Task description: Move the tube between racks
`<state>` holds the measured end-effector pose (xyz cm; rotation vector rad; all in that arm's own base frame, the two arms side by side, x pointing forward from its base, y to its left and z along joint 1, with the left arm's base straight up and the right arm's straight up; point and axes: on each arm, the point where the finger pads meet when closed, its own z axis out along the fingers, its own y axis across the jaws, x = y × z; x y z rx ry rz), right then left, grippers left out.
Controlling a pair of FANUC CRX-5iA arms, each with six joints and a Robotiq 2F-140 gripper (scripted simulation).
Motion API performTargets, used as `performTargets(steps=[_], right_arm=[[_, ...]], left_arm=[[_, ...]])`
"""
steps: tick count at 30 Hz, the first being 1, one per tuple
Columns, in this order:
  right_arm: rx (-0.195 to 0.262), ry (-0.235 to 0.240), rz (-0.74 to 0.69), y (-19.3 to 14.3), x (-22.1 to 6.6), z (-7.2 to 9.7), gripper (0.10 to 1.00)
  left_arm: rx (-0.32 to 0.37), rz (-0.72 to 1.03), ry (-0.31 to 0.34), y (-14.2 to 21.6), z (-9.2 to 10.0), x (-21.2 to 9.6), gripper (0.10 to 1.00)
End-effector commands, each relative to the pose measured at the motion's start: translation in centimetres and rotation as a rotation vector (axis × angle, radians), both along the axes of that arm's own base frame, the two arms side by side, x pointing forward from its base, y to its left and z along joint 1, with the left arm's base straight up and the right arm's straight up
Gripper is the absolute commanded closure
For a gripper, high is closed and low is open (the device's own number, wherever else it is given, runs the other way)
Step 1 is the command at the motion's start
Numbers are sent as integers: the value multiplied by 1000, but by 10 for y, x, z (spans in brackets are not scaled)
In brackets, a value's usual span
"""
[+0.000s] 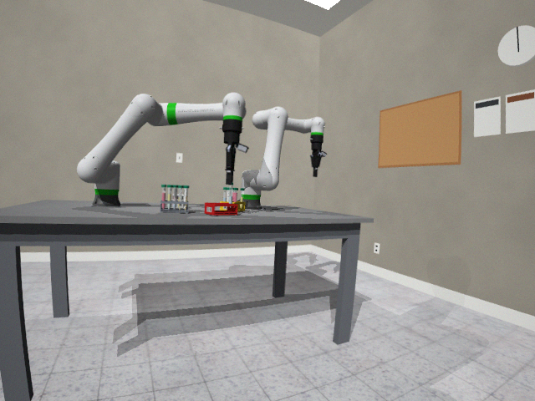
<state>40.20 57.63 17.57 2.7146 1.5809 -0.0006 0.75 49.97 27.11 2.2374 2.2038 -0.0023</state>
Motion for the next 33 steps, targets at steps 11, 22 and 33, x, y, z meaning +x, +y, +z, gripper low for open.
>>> performTargets(steps=[11, 22, 33], right_arm=[[2, -2, 0, 0, 0, 12, 999], [2, -2, 0, 0, 0, 23, 999], [2, -2, 0, 0, 0, 32, 999]], left_arm=[[2, 0, 0, 0, 1, 0, 999], [2, 0, 0, 0, 1, 0, 999], [2, 0, 0, 0, 1, 0, 999]])
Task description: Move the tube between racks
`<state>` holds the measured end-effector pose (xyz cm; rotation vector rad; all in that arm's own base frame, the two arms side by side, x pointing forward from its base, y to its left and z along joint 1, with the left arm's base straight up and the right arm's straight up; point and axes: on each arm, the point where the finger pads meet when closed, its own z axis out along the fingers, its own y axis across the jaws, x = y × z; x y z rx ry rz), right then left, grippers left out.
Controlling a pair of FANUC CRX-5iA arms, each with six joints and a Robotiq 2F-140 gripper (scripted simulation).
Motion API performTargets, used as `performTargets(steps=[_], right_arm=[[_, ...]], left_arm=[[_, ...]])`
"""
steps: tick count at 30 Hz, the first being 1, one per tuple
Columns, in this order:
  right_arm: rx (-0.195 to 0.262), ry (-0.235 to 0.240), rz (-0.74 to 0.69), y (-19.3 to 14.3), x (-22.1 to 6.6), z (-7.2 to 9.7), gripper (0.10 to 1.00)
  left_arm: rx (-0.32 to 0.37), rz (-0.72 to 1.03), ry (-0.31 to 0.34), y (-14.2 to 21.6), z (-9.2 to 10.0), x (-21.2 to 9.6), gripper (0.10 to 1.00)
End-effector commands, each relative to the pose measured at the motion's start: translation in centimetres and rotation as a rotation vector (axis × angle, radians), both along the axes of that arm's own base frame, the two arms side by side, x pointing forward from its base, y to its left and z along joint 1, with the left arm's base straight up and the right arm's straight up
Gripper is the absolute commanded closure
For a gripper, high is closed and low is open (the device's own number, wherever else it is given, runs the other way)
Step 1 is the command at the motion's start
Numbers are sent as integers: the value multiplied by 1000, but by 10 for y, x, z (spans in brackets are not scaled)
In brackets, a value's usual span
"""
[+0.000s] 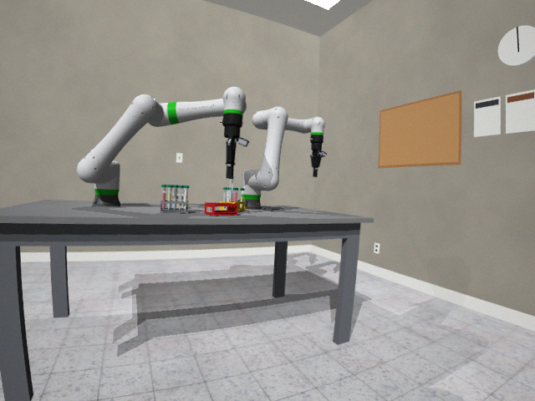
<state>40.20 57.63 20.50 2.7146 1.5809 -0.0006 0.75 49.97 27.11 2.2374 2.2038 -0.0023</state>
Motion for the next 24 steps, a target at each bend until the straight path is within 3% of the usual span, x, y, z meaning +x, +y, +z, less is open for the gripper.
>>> performTargets(steps=[1, 24], right_arm=[[2, -2, 0, 0, 0, 4, 999], [2, -1, 0, -3, -11, 17, 999]], left_arm=[[2, 0, 0, 0, 1, 0, 999], [2, 0, 0, 0, 1, 0, 999]])
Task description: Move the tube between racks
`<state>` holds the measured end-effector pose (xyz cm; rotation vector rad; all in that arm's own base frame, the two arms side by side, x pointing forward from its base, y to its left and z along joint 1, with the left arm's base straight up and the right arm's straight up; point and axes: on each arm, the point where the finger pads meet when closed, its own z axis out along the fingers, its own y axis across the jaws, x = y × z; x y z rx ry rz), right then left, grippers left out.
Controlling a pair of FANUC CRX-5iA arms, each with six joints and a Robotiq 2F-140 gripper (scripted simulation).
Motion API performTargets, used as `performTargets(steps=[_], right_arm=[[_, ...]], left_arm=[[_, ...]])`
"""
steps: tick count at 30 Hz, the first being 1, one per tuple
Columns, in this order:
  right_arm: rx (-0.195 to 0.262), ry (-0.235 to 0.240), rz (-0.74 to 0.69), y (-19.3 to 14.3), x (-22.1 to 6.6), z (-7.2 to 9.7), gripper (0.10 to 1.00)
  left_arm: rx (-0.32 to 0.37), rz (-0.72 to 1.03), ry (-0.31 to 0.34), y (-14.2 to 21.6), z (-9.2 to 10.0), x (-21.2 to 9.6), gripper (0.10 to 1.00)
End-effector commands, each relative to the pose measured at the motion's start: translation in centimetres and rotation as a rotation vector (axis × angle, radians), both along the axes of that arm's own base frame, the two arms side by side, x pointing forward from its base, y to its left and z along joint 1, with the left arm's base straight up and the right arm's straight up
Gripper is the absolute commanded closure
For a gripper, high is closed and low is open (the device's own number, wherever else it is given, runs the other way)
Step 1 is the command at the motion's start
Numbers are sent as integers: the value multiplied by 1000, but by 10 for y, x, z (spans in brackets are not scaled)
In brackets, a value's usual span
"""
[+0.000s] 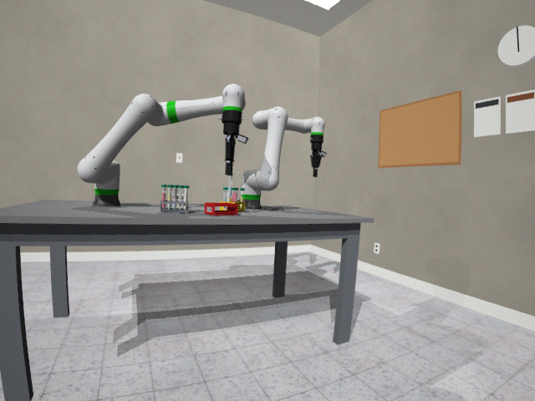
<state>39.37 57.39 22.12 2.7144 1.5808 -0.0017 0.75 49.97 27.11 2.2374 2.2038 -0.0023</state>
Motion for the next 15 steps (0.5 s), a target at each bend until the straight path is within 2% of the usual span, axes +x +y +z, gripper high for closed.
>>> performTargets(steps=[1, 15], right_arm=[[2, -2, 0, -1, -4, 1, 999], [2, -2, 0, -7, -23, 1, 999]], left_arm=[[2, 0, 0, 0, 1, 0, 999], [2, 0, 0, 0, 1, 0, 999]])
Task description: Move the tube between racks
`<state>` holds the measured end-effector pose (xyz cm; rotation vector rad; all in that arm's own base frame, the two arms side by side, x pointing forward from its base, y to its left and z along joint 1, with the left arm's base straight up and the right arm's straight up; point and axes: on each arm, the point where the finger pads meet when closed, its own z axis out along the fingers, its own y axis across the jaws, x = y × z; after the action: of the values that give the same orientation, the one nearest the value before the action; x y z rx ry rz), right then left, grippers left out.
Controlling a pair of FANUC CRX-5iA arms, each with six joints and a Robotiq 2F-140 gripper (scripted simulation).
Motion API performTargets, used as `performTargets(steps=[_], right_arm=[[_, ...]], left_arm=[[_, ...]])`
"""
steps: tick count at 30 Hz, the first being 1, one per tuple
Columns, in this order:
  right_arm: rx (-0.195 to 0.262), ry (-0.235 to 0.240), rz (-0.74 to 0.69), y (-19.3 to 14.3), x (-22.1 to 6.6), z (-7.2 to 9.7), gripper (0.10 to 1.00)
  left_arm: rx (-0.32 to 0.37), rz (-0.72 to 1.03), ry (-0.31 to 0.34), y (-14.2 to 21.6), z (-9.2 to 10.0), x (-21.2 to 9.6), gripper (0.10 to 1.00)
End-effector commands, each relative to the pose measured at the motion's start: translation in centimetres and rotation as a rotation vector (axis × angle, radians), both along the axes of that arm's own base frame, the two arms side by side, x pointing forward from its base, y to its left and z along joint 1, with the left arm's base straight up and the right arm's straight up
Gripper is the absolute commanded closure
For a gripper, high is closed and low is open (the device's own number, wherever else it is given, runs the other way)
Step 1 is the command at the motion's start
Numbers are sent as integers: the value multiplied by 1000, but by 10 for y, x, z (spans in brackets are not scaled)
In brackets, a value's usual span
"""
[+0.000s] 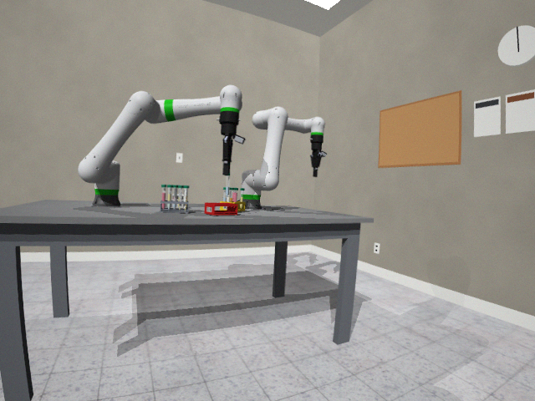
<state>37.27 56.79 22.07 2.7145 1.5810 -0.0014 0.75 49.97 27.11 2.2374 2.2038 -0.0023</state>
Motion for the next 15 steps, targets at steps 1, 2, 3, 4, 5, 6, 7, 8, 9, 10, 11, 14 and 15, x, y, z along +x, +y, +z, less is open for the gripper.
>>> performTargets(steps=[1, 2, 3, 4, 5, 6, 7, 8, 9, 10, 11, 14, 15], right_arm=[[2, -2, 0, -1, -4, 1, 999], [2, -2, 0, -2, -6, 1, 999], [2, -2, 0, -2, -7, 2, 999], [2, -2, 0, -2, -9, 2, 999], [2, -2, 0, -3, -10, 2, 999], [2, -2, 0, -3, -10, 2, 999], [2, -2, 0, -3, -10, 2, 999], [2, -2, 0, -3, -12, 2, 999], [2, -2, 0, -4, -14, 2, 999], [2, -2, 0, -4, -15, 2, 999], [2, -2, 0, -5, -17, 2, 999], [2, -2, 0, -6, -22, 2, 999], [2, -2, 0, -7, -23, 2, 999]], left_arm=[[2, 0, 0, 0, 1, 0, 999], [2, 0, 0, 0, 1, 0, 999], [2, 0, 0, 0, 1, 0, 999], [2, 0, 0, 0, 1, 0, 999], [2, 0, 0, 0, 1, 0, 999], [2, 0, 0, 0, 1, 0, 999], [2, 0, 0, 0, 1, 0, 999], [2, 0, 0, 0, 1, 0, 999], [2, 0, 0, 0, 1, 0, 999], [2, 0, 0, 0, 1, 0, 999], [2, 0, 0, 0, 1, 0, 999], [2, 0, 0, 0, 1, 0, 999], [2, 0, 0, 0, 1, 0, 999]])
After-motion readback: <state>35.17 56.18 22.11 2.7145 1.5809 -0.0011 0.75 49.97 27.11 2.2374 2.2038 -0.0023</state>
